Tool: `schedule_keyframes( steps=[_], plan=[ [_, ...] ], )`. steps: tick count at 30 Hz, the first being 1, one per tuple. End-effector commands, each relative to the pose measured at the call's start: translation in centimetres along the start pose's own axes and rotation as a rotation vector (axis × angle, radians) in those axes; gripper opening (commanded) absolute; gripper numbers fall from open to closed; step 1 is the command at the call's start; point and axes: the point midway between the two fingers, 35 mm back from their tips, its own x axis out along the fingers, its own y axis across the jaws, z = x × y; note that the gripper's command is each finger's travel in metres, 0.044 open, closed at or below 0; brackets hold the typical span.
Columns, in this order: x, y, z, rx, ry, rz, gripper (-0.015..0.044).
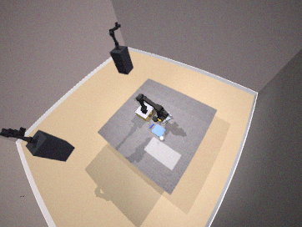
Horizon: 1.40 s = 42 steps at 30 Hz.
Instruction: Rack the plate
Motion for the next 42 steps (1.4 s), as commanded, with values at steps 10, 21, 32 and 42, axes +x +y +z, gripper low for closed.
schedule_keyframes(
  steps=[10, 21, 32, 42],
  plan=[
    [0.8, 2.2, -4.0, 0.113, 0.013, 0.023, 0.0],
    [4.6, 3.5, -3.2, -0.074, 0.058, 0.228, 0.0],
    [7.7, 4.6, -2.3, -0.273, 0.017, 0.446, 0.0],
    [10.0, 5.4, -1.7, -0.463, -0.101, 0.639, 0.0]
  ],
)
